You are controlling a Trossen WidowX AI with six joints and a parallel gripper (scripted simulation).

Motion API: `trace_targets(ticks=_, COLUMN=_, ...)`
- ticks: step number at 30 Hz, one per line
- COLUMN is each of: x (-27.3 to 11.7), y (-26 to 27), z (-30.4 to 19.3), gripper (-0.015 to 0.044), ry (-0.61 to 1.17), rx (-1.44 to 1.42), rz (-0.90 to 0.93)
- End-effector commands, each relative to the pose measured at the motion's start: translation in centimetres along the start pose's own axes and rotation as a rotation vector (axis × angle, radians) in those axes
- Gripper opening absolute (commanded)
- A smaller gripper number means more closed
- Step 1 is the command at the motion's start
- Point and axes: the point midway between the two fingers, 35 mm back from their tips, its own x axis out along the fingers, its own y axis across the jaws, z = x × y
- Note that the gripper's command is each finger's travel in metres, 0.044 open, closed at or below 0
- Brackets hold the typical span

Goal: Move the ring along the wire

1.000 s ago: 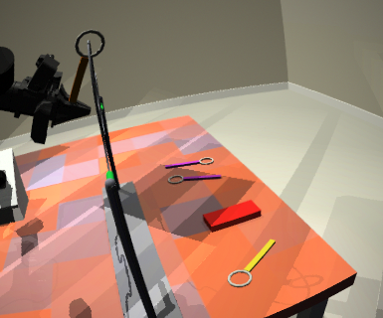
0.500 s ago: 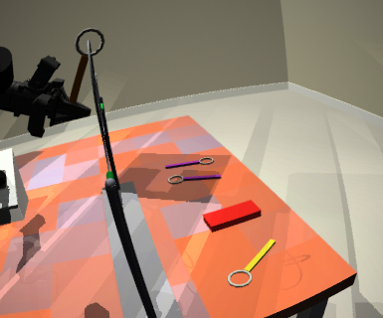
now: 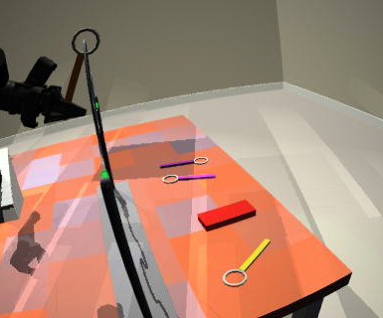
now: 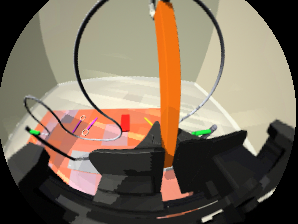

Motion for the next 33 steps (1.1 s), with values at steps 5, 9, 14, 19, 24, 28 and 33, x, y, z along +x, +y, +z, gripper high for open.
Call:
trace_targets(ticks=5, x=-0.2, y=-0.5, z=0.1, gripper=-0.0150, ry=-0.012, rx=-0.096, rz=-0.055)
trace_targets(ticks=9, x=-0.2, y=-0.7, z=0.1, gripper=-0.0150, ry=-0.016, rx=-0.141, rz=-0.078)
trace_targets(ticks=14, x=-0.2, y=-0.9, z=0.2, gripper=-0.0150, ry=-0.021, rx=-0.198, rz=-0.107)
trace_targets(ticks=19, x=-0.2, y=-1.1, z=0.2, gripper=-0.0150, ry=-0.027, rx=-0.255, rz=-0.136)
trace_targets(ticks=24, x=-0.2, y=-1.3, z=0.3, gripper=-0.0150, ry=-0.033, rx=-0.311, rz=-0.165)
trace_targets(ticks=28, x=-0.2, y=-1.5, z=0.3, gripper=-0.0150, ry=-0.037, rx=-0.356, rz=-0.188)
trace_targets(ticks=33, x=-0.2, y=-1.7, z=0.4, gripper=-0.0150, ry=-0.043, rx=-0.413, rz=-0.217)
